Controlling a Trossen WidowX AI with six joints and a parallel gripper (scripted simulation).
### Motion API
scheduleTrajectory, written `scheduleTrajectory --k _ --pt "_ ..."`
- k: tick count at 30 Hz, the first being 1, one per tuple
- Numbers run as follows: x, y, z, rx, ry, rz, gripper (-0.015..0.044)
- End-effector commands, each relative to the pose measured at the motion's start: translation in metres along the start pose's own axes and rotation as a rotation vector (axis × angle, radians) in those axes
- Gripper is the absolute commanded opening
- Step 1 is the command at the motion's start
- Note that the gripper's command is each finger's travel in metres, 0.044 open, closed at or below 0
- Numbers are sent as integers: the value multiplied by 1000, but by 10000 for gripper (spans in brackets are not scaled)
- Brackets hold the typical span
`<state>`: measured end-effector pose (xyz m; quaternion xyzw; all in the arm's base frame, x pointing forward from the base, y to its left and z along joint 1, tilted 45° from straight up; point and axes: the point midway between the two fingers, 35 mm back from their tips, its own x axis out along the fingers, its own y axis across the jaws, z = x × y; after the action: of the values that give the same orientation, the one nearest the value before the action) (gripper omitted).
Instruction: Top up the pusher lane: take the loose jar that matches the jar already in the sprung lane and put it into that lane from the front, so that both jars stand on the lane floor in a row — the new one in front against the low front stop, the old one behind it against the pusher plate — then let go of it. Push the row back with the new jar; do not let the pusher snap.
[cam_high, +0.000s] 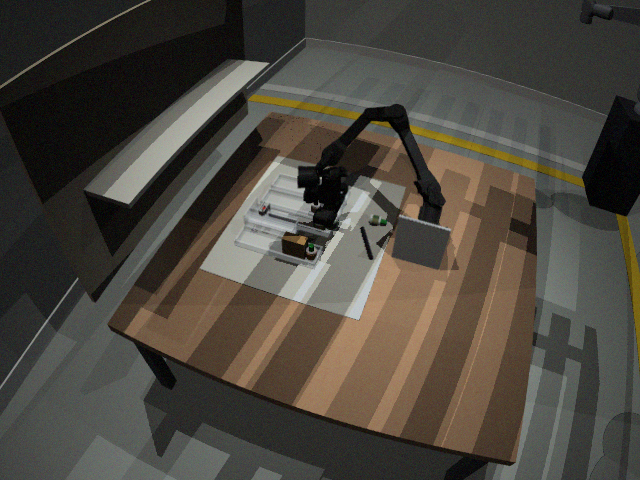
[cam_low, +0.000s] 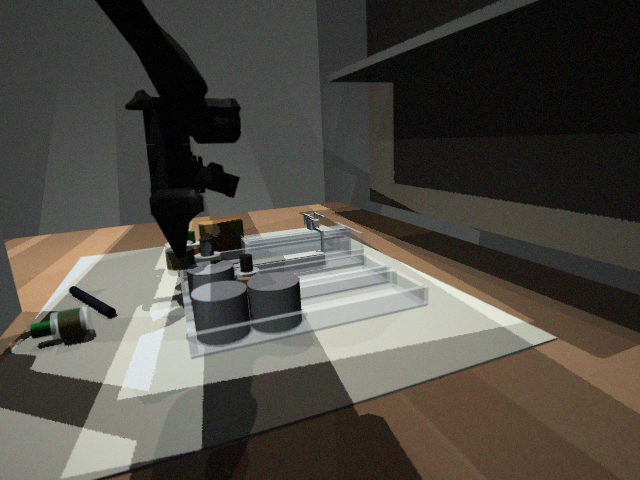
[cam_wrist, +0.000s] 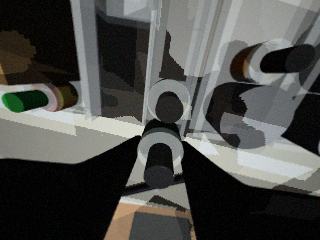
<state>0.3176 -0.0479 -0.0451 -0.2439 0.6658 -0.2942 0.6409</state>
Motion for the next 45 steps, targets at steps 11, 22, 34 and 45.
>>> scheduleTrajectory --k 11,22,34,45 --pt "-4 -2 16 21 -25 0 0" --pt "-6 -3 20 21 -26 0 0" --pt "-8 -4 25 22 -26 0 0" --pt "-8 -4 28 22 -26 -1 0"
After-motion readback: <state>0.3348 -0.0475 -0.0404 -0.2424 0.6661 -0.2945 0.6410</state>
